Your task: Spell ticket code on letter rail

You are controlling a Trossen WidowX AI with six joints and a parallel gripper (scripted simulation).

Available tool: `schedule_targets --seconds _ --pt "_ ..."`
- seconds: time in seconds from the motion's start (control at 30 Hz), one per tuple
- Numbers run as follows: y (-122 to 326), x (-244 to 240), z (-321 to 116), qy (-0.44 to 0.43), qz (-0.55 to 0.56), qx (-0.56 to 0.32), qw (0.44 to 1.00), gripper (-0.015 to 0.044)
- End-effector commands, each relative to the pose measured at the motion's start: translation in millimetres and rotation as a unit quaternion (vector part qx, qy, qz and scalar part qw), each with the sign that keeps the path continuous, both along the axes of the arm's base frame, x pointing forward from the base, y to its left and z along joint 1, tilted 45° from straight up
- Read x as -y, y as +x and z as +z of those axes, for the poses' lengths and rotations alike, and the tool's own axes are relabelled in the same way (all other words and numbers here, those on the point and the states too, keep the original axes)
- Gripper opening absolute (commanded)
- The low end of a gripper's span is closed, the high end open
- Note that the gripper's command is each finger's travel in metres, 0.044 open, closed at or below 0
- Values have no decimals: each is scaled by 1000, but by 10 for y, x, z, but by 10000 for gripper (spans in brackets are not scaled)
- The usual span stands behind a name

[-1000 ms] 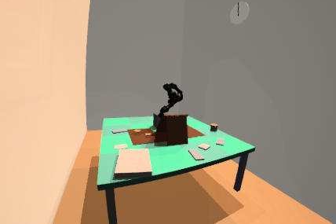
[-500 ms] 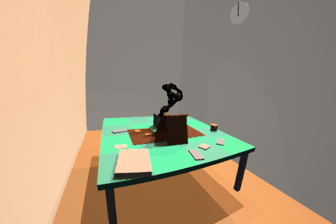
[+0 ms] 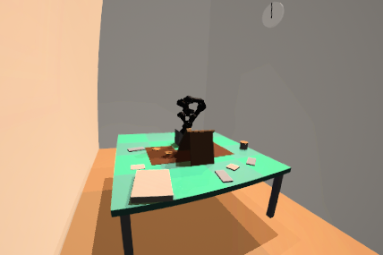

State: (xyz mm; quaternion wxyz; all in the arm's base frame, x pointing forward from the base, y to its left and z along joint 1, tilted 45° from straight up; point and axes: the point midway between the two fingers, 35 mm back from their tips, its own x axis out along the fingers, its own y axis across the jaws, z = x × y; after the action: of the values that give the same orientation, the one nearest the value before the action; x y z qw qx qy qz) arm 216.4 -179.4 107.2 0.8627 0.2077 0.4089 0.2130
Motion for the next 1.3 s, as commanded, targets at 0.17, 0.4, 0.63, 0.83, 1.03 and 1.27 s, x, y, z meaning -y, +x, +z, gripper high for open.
schedule_targets --seconds 0.17,0.4,0.63,0.83,1.03,1.27 --pt "160 169 -1023 203 -207 -303 908 340" --pt "169 150 -1521 259 -303 -429 811 340" --pt "116 60 -2033 290 -400 -537 684 340" --pt "39 -188 -2431 302 -467 -615 559 340" --pt "23 -280 -2596 301 -490 -642 507 340" --pt "23 -280 -2596 301 -490 -642 507 340"
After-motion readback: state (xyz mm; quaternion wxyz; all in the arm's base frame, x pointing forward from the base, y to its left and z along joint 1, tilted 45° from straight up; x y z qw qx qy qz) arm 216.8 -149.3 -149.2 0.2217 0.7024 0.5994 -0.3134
